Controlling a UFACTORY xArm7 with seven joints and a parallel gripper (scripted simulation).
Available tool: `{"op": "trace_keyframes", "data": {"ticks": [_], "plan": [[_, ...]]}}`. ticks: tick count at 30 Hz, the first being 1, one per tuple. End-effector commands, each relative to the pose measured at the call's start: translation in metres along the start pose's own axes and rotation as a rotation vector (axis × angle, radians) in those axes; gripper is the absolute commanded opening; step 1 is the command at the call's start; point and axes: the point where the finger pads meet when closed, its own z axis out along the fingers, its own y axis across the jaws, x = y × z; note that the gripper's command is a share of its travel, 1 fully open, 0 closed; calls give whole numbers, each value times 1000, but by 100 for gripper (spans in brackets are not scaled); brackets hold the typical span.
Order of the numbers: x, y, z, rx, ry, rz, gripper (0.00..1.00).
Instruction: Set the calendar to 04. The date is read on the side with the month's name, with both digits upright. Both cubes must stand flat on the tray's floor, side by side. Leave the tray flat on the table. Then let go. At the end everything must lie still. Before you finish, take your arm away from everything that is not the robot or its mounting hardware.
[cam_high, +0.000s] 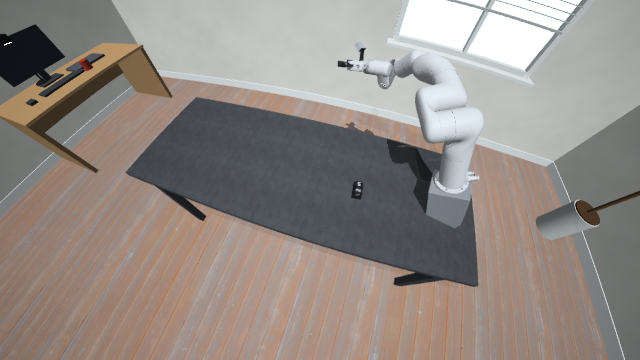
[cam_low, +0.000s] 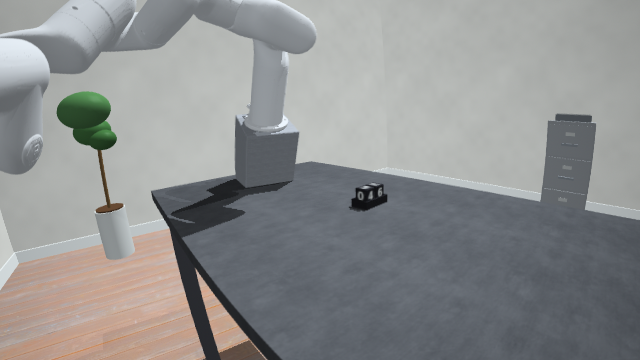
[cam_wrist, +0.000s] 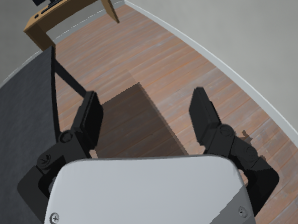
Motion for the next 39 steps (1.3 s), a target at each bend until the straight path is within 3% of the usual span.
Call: {"op": "trace_keyframes", "data": {"ticks": [1,21,24,26,27,29,30,31,34,36,39], "plan": [[3,0,0,0,4,-3,100],[6,-8,2,11,1,-10,100],[15,-37,10,54,-12,-37,100],[25,-74,17,106,-27,-71,100],[25,-74,17,106,-27,-71,100],[36,-126,23,179,-51,-123,100],[36,-126,23,179,-51,-123,100],[41,-158,25,223,-65,-156,100],[41,-158,25,223,-65,-156,100],[47,-233,23,326,-102,-240,100],[47,-233,23,326,-102,-240,100]]}}
